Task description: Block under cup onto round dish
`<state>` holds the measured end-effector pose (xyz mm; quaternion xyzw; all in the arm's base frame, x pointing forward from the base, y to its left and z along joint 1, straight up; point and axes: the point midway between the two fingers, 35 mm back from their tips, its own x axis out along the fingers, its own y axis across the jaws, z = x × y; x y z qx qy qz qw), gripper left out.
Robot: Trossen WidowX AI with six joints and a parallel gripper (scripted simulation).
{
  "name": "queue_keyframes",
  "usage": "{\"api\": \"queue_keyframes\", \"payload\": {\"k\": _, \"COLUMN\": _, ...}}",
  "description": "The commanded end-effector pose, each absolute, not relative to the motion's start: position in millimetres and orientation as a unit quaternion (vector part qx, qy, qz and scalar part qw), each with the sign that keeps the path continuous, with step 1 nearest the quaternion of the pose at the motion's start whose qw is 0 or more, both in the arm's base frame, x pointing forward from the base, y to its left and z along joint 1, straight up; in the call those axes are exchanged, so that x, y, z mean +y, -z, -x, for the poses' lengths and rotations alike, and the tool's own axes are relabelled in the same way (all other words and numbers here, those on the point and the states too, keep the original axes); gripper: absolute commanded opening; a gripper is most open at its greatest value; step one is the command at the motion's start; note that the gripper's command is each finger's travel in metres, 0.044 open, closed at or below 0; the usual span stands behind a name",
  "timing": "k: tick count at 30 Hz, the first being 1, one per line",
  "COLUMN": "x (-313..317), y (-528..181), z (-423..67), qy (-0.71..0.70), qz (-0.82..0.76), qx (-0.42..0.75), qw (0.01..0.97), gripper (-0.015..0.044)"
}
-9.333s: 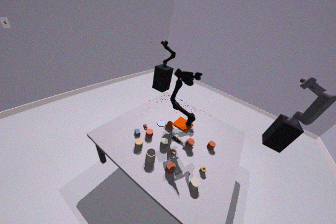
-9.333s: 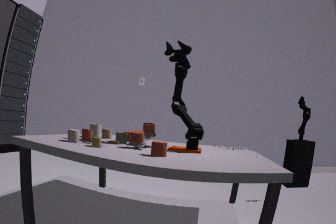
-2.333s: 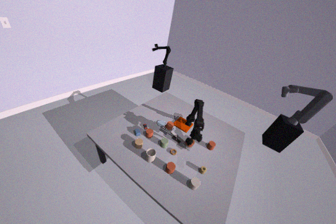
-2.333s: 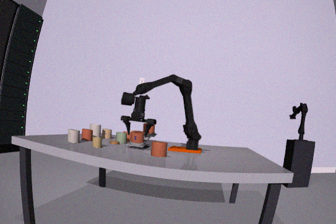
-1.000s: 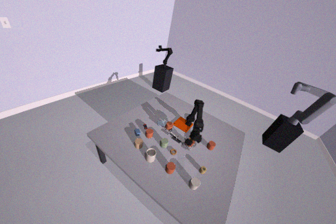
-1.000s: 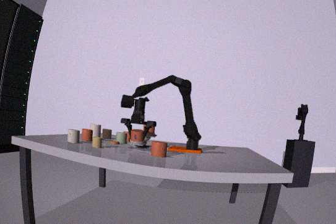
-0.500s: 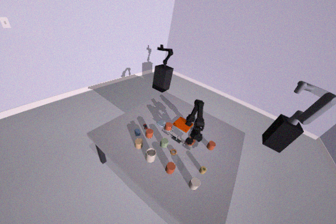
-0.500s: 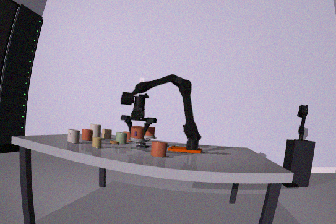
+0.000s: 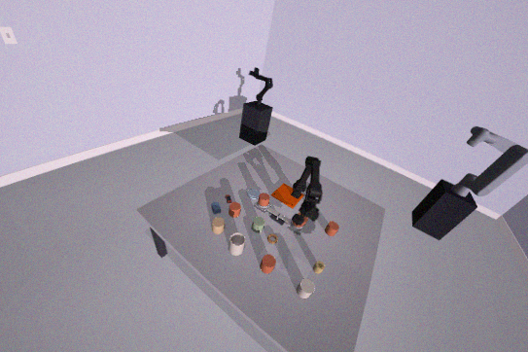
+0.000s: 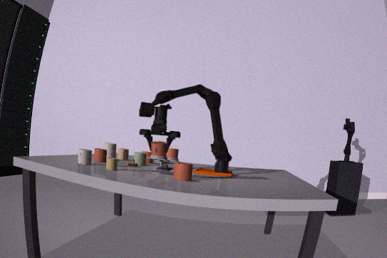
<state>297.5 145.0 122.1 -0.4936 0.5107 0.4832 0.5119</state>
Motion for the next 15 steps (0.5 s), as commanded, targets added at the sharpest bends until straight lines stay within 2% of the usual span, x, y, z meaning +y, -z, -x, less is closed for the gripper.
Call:
{"api": "queue_keyframes", "payload": {"k": 1, "x": 150, "y": -132, "z": -302, "qy": -0.485, "qz": 0.496, "qx": 0.498, "qw": 0.52, "gripper": 0.0}}
{"api": "queue_keyframes", "payload": {"k": 15, "x": 150, "y": -151, "z": -301, "qy": -0.485, "qz": 0.496, "qx": 0.498, "qw": 0.52, "gripper": 0.0}}
